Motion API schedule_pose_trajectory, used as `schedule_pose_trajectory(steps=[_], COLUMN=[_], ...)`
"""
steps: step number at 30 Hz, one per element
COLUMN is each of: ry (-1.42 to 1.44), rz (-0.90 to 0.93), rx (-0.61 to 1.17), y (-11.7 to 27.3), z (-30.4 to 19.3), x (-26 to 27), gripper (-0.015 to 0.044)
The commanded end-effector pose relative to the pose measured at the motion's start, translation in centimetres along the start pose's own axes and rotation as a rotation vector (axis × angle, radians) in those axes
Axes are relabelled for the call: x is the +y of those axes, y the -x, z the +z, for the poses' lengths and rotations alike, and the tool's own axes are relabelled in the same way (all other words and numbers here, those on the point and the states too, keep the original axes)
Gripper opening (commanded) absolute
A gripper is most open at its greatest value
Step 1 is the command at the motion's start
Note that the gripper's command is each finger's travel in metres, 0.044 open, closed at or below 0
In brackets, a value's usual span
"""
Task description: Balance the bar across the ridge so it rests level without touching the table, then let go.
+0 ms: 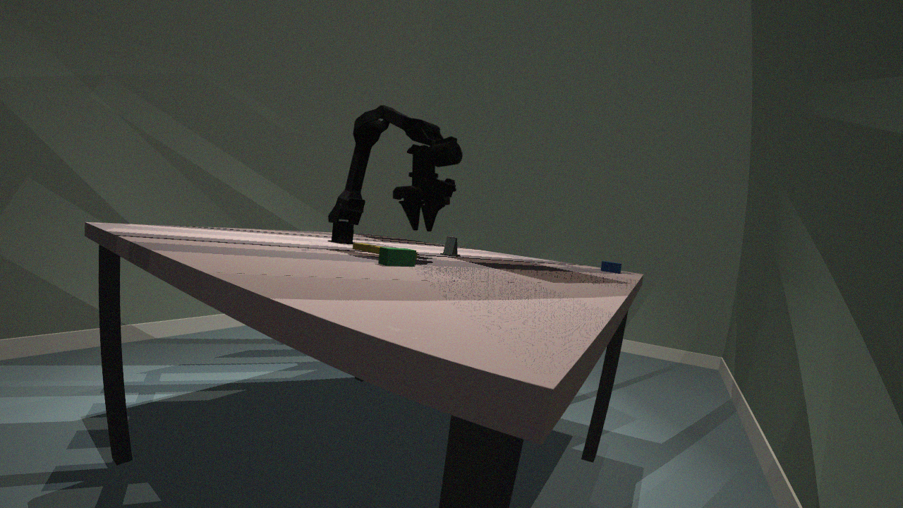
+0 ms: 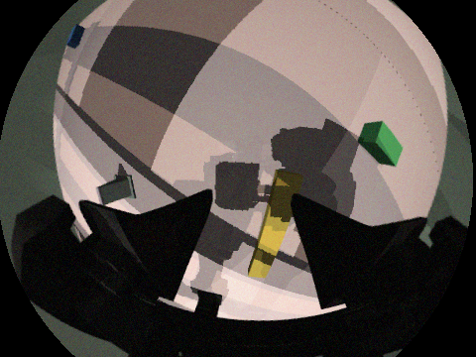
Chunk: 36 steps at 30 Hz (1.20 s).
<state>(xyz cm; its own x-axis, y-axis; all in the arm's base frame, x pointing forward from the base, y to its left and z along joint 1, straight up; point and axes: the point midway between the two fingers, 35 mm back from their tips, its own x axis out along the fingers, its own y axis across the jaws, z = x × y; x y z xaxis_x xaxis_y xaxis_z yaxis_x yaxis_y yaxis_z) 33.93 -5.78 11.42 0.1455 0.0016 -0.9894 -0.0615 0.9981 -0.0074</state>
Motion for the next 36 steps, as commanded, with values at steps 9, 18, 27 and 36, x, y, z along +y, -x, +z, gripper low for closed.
schedule_pose_trajectory(steps=[9, 18, 27, 36], ry=[-0.112, -0.113, -0.113, -0.113], rz=[-0.012, -0.012, -0.012, -0.012], rx=[0.113, 0.115, 0.115, 0.115], y=[1.3, -1.6, -3.3, -4.6], z=[-5.2, -5.5, -5.8, -5.9], x=[-4.1, -4.2, -4.2, -4.2], gripper=[0.0315, 0.0315, 0.0315, 0.0315])
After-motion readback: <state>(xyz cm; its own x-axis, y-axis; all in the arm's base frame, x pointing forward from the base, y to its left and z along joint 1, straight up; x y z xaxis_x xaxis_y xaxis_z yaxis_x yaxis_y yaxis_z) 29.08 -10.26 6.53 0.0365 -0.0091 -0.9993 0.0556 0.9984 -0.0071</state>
